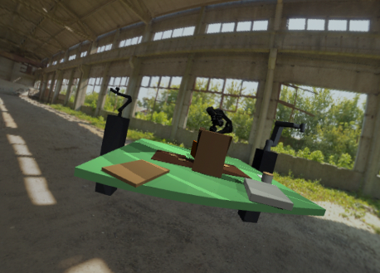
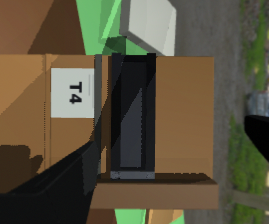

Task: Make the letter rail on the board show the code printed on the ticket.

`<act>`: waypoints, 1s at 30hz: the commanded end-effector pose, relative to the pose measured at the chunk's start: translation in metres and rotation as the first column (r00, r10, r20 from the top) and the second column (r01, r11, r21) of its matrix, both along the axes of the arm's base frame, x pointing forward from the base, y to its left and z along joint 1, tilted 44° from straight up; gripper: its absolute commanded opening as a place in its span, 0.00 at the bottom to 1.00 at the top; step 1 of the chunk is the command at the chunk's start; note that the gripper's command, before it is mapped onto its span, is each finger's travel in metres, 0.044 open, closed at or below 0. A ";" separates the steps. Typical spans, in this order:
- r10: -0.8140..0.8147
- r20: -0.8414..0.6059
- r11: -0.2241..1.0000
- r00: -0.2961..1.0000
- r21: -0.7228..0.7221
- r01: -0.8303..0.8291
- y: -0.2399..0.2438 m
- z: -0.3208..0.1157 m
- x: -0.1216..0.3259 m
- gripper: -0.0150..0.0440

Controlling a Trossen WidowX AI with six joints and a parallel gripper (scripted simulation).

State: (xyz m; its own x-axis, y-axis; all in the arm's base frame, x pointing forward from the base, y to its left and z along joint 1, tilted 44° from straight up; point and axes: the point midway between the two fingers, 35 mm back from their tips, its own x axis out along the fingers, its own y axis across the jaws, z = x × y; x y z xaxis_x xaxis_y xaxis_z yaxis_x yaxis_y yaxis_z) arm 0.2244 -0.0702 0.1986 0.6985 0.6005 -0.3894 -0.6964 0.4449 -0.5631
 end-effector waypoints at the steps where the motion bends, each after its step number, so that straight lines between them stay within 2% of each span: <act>1: -0.002 -0.005 1.000 1.000 0.008 0.002 0.001 0.001 0.000 1.00; 5: -0.002 -0.005 1.000 1.000 0.008 0.002 0.001 0.001 0.000 1.00; 7: -0.014 -0.040 1.000 0.999 0.026 0.015 -0.002 -0.003 0.001 0.91; 9: -0.050 -0.148 0.995 0.988 0.077 0.062 -0.011 -0.017 0.003 0.83; 13: -0.130 -0.460 0.937 0.878 0.232 0.260 -0.031 -0.050 0.009 0.83; 17: -0.145 -0.748 0.803 0.648 0.294 0.519 -0.048 -0.083 0.014 0.83; 21: -0.091 -0.938 0.620 0.335 0.210 0.756 -0.062 -0.121 0.015 0.83; 26: 0.062 -0.994 0.355 -0.085 -0.058 0.933 -0.077 -0.169 0.012 0.83; 30: 0.185 -0.939 0.207 -0.289 -0.250 0.946 -0.082 -0.196 0.009 0.83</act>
State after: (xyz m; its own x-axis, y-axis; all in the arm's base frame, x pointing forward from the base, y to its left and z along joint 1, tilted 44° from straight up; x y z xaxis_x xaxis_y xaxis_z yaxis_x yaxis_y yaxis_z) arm 0.2382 -0.1346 0.0664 0.4452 0.6198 -0.6462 -0.0856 0.7479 0.6583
